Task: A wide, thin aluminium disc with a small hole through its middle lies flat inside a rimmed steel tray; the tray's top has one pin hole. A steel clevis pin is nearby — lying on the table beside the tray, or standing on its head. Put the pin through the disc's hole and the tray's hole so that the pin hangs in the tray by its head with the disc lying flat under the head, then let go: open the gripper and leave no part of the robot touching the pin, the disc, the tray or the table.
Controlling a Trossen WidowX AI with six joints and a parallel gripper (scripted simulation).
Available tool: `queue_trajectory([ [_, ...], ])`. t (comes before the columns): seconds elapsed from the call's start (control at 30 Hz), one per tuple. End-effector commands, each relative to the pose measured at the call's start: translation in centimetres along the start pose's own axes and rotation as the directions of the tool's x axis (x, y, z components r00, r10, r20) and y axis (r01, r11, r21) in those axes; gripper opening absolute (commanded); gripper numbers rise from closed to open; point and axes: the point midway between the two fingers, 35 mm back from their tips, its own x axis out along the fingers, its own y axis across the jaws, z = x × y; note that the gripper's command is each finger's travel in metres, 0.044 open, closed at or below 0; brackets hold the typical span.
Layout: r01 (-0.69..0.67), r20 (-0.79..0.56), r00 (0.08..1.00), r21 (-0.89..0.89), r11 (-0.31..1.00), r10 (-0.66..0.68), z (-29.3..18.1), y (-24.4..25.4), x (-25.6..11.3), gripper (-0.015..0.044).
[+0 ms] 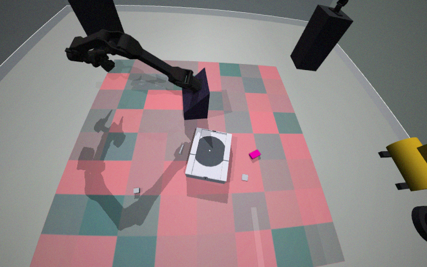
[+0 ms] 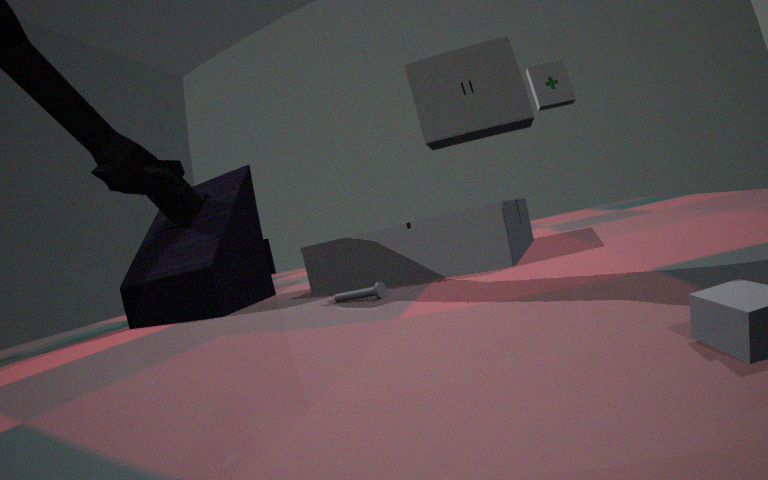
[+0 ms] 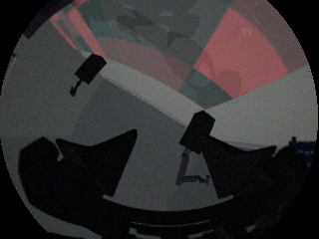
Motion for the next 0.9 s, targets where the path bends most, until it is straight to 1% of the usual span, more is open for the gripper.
queue_trajectory([
  [0.0, 0.002, 0.002, 1.0, 0.002, 1.0, -0.002, 0.1, -0.1, 0.0, 0.0374],
  [0.07, 0.02, 0.016, 1.0, 0.014, 1.0, -0.021, 1.1, -0.7, -0.3, 0.0321],
  [0.13, 0.055, 0.045, 0.997, 0.04, 0.998, -0.056, 3.0, -1.9, -1.0, 0.0269],
  [0.27, 0.139, 0.133, 0.979, 0.118, 0.983, -0.155, 9.0, -4.8, -3.7, 0.0164],
  [0.43, 0.202, 0.249, 0.934, 0.219, 0.955, -0.255, 16.2, -6.7, -7.9, 0.016],
  [0.57, 0.22, 0.343, 0.884, 0.293, 0.931, -0.317, 21.8, -6.9, -11.8, 0.016],
  [0.73, 0.204, 0.437, 0.822, 0.371, 0.906, -0.364, 28.3, -5.6, -16.7, 0.016],
  [0.87, 0.174, 0.499, 0.774, 0.423, 0.889, -0.389, 33.1, -3.5, -20.5, 0.016],
])
